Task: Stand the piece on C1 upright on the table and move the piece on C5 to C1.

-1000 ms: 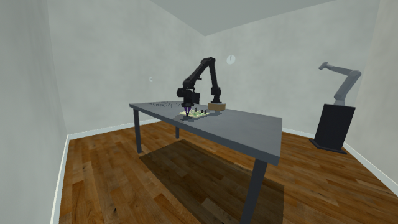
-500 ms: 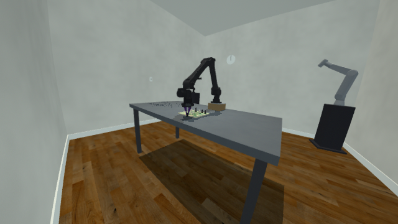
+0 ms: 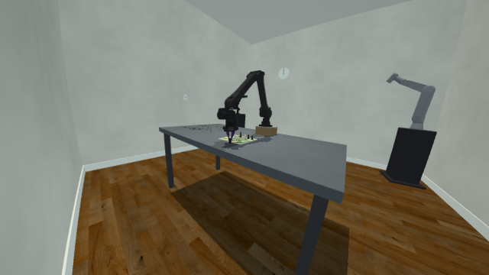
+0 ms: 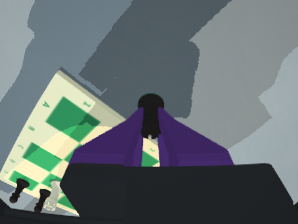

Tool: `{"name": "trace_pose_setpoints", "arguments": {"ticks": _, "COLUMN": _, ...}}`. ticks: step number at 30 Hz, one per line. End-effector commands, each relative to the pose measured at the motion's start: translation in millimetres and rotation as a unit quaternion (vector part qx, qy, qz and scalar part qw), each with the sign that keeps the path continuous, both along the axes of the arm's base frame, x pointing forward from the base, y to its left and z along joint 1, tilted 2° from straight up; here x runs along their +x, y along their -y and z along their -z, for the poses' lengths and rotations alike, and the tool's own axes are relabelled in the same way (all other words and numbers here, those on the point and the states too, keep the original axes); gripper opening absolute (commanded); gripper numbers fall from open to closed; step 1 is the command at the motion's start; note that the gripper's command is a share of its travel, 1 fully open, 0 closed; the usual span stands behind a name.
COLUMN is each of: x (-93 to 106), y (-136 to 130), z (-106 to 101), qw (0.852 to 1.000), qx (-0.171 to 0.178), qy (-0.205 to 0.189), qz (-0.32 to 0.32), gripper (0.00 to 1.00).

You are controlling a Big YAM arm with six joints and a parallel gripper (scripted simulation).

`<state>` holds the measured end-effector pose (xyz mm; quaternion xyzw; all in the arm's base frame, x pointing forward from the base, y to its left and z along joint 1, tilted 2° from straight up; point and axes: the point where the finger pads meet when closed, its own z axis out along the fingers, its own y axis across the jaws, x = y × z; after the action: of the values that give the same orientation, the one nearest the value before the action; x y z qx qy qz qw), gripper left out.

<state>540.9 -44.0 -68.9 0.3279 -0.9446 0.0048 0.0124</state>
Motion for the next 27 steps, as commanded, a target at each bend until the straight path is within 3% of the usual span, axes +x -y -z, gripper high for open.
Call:
{"name": "trace_pose_setpoints", "arguments": {"ticks": 1, "x": 19.6, "y": 8.1, "z": -14.3, "qw": 1.000, "qx": -0.002, "qy": 0.024, "qz": 0.003, "gripper": 0.00}}
{"name": "trace_pose_setpoints", "arguments": {"ticks": 27, "x": 27.4, "y": 8.7, "z": -19.3, "qw": 1.000, "qx": -0.002, "qy": 0.028, "qz": 0.004, "gripper": 0.00}}
